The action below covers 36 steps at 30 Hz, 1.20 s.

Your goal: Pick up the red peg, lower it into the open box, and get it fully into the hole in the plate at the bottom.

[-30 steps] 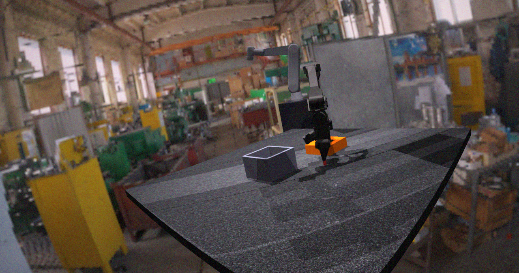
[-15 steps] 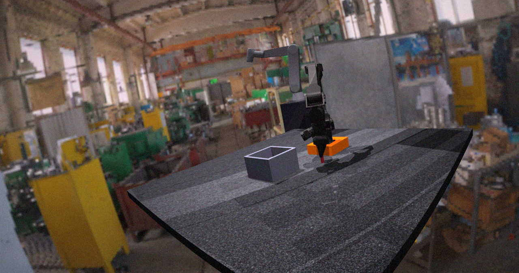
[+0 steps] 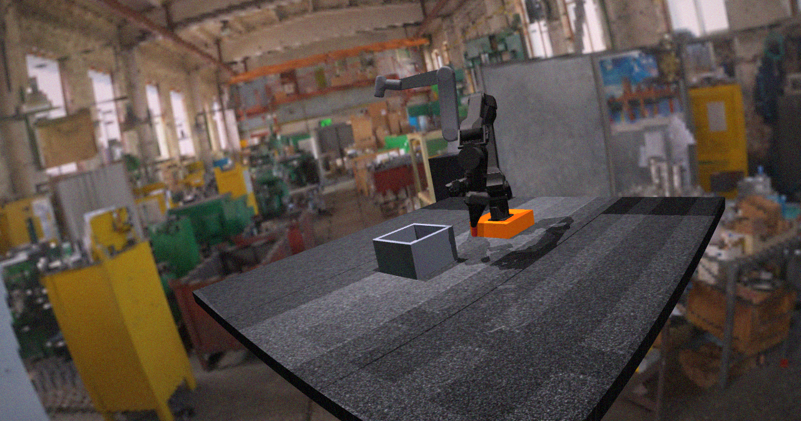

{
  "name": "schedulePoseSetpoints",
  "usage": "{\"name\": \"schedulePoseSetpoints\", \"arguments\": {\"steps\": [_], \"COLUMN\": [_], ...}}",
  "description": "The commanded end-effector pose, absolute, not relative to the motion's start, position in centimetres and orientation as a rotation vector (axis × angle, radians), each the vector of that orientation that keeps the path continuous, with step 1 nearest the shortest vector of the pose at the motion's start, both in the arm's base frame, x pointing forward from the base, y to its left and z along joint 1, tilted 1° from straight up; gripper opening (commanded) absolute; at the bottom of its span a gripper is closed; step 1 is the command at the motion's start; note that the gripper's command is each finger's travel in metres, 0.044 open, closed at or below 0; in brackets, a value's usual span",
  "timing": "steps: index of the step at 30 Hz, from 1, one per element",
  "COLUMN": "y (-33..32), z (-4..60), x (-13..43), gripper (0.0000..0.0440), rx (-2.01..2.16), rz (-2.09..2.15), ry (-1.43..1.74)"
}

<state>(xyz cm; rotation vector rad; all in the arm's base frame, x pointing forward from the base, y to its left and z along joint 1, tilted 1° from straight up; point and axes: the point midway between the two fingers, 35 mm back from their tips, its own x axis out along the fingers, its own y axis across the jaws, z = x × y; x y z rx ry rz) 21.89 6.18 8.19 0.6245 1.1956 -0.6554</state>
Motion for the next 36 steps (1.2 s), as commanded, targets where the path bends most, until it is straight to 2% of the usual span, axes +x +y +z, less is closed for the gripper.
{"name": "schedulePoseSetpoints", "arguments": {"steps": [1, 16, 36], "y": [5.5, 0.8, -5.6], "z": [9.5, 12.9, 12.2], "x": [22.7, 26.4, 29.9], "gripper": [0.0, 0.0, 0.0003], "rx": [0.616, 0.632, 0.717], "rz": [-0.653, -0.717, -0.819], "ry": [1.164, 1.088, 1.051]}}
